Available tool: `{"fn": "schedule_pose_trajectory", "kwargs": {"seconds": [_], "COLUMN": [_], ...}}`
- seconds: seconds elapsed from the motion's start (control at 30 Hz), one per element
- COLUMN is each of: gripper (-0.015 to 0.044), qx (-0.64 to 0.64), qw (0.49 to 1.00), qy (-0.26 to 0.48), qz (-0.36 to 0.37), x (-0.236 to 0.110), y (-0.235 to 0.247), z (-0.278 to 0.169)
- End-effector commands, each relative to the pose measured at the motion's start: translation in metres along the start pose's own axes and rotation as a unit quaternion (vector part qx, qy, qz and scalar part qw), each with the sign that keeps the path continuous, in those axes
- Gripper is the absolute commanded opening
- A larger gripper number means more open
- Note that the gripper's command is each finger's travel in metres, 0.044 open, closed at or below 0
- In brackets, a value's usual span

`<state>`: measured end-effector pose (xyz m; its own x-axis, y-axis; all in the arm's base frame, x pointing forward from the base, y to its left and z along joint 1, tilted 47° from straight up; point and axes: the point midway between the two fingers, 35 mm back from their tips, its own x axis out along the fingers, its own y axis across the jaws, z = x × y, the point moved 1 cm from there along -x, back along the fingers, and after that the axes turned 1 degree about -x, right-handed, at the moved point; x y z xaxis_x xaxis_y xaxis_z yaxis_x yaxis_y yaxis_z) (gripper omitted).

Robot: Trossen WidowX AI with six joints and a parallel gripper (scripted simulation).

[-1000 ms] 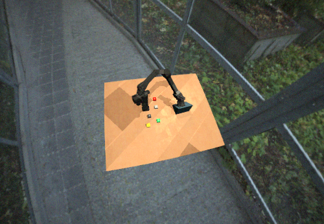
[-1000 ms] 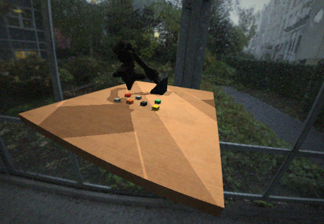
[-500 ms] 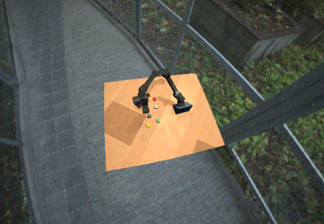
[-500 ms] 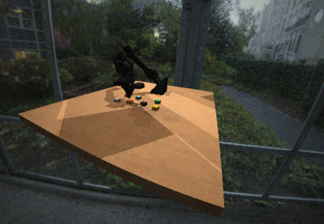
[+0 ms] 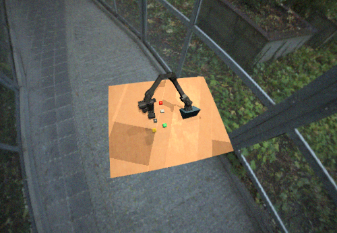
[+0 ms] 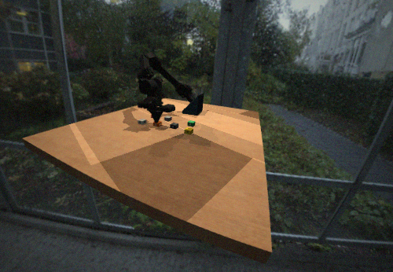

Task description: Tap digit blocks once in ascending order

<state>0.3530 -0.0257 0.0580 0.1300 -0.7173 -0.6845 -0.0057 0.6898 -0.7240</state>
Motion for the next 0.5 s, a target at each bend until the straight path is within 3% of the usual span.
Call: {"fn": "schedule_pose_trajectory", "kwargs": {"seconds": [0.0,0.17,0.37,0.47], "gripper": [0.002,0.002,0.002,0.002], "qx": [-0.004,-0.004,-0.004,-0.004], "qw": [1.0,1.0,1.0,1.0], "qy": [0.002,0.002,0.002,0.002], "qz": [-0.003,-0.002,-0.002,0.0], "x": [0.003,-0.024,-0.029,-0.066], "y": [0.0,0.001,0.001,0.002], "z": [-0.002,-0.002,-0.001,0.001]}}
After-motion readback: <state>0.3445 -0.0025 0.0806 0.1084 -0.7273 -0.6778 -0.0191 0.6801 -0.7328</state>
